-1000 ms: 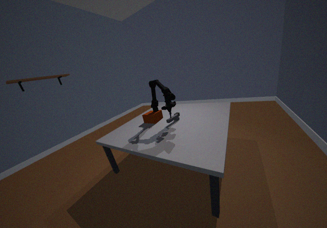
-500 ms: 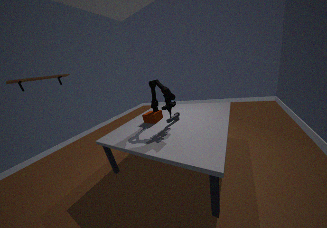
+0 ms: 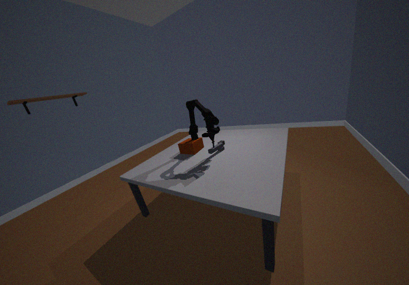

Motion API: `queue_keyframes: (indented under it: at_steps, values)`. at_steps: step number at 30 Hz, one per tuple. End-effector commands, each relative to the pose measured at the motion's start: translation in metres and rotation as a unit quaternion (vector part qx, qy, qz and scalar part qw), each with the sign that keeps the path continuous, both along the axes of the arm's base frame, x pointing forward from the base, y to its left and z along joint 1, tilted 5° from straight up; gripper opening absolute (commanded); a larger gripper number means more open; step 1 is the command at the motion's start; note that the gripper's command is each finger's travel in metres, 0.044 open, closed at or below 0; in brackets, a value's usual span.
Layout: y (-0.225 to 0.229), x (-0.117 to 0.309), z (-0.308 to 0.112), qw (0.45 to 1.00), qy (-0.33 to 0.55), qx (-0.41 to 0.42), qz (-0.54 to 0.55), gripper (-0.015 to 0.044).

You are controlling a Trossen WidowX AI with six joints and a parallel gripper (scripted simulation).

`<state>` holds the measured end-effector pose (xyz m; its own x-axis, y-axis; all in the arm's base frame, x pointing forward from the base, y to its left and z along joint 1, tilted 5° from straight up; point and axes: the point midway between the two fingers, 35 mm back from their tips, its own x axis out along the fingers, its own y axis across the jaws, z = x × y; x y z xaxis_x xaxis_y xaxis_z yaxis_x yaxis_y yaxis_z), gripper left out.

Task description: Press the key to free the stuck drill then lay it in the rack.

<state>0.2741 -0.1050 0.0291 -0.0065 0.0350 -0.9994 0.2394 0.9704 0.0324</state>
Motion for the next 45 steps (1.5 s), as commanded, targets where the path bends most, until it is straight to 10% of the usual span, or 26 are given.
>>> queue_keyframes:
  at_steps: [1, 45]
  values:
    - [0.002, -0.007, -0.015, 1.000, 0.017, 0.006, -0.002, 0.0000]
    - [0.002, -0.007, -0.028, 1.000, 0.017, 0.006, -0.002, 0.0053]
